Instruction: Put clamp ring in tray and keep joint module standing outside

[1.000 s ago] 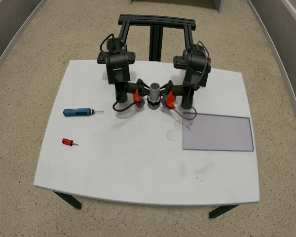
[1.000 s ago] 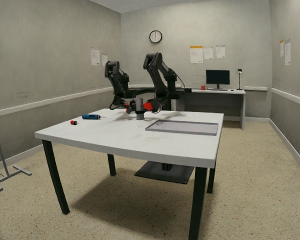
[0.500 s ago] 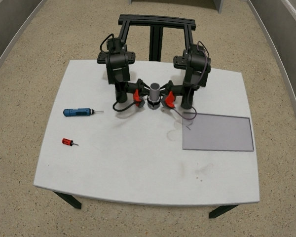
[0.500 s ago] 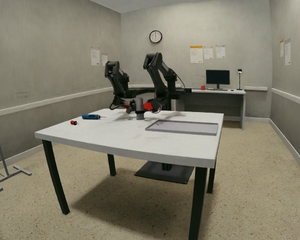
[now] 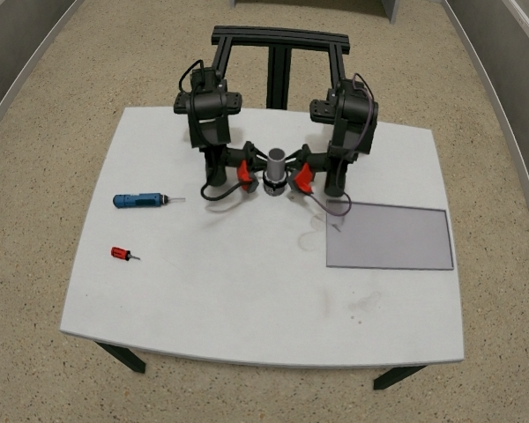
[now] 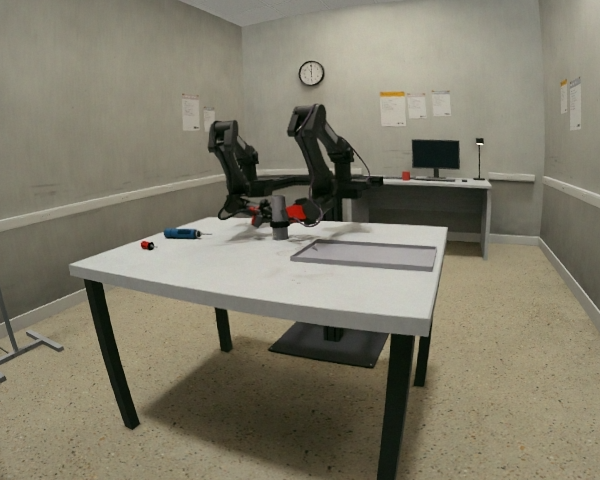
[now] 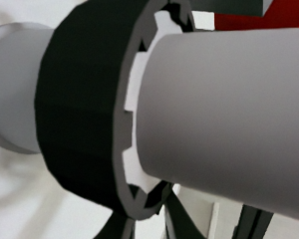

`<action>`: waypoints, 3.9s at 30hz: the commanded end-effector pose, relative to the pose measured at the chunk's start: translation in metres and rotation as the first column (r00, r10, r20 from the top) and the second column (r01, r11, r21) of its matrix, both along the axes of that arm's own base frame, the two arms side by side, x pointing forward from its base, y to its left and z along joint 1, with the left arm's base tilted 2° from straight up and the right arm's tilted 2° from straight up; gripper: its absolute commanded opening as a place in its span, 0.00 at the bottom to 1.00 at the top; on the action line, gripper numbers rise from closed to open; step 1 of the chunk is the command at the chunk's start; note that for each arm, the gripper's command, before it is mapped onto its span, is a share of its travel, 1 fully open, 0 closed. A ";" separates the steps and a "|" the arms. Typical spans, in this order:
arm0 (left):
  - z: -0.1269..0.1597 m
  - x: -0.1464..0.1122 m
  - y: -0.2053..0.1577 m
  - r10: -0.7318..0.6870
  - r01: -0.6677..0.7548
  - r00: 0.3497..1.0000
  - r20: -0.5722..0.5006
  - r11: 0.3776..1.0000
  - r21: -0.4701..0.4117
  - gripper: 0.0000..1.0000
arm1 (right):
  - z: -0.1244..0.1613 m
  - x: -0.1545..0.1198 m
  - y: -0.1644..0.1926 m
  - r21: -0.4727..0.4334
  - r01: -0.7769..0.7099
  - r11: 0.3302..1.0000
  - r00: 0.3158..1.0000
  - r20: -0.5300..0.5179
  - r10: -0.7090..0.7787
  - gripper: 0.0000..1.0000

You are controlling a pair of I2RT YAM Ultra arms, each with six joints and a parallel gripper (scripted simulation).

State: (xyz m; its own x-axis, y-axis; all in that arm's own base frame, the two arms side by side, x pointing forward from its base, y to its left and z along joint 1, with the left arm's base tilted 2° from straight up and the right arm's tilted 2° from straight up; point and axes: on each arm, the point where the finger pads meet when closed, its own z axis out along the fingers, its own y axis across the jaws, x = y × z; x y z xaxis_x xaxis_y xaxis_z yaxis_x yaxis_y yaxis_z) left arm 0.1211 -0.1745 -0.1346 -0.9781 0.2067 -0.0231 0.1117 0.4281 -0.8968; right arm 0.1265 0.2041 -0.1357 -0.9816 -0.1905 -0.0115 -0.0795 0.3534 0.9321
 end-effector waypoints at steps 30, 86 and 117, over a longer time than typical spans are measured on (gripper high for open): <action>0.001 0.015 0.007 -0.082 0.082 0.996 0.038 0.997 0.007 0.06 | 0.001 0.015 -0.006 0.002 -0.080 0.997 0.996 0.041 0.080 0.06; 0.003 0.020 0.017 -0.205 0.204 0.977 0.053 0.979 0.013 0.06 | 0.001 0.014 -0.016 0.005 -0.194 0.981 0.981 0.028 0.194 0.06; 0.000 0.014 0.024 -0.276 0.276 0.961 0.011 0.961 0.010 0.06 | 0.001 0.016 -0.024 -0.017 -0.279 0.960 0.960 0.020 0.279 0.06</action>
